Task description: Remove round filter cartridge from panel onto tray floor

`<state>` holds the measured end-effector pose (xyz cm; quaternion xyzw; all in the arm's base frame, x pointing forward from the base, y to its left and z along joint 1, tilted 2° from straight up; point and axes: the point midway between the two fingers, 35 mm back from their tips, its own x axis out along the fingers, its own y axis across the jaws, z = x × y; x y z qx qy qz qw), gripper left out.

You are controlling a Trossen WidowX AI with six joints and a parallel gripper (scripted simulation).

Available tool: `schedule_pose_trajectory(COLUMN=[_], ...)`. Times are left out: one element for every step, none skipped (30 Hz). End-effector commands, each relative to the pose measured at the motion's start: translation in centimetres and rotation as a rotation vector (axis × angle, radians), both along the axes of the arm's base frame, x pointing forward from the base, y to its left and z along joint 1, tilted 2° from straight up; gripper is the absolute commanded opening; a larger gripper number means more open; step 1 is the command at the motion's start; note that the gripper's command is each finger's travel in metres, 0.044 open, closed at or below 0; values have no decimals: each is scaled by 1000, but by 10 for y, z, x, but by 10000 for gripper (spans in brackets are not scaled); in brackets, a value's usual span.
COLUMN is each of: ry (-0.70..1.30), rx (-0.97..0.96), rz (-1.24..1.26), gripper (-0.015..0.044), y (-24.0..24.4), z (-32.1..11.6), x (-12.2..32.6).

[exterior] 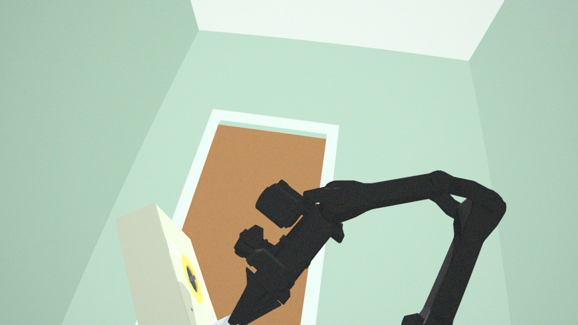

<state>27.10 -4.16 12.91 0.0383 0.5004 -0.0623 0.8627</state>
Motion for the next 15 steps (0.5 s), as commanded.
schedule_pose_trajectory(ry=[3,2,2,2,2,2,2,2,2,1,1,1,1,1,1], rx=[1,1,1,1,1,1,1,1,1,0,0,0,0,0,0], rz=[-7,-7,-7,-7,-7,-7,-7,-7,-7,0,0,0,0,0,0], gripper=[305,305,305,305,305,305,305,305,305,298,291,285,278,271,265], y=[-1,-1,-1,-1,-1,-1,-1,-1,-1,-1,-1,-1,-1,-1,-1], z=[-8,-9,-11,-12,-14,-15,-15,-16,-16,-12,-12,-12,-12,-12,-12], x=[3,3,4,5,5,6,6,6,6,5,5,5,5,5,5])
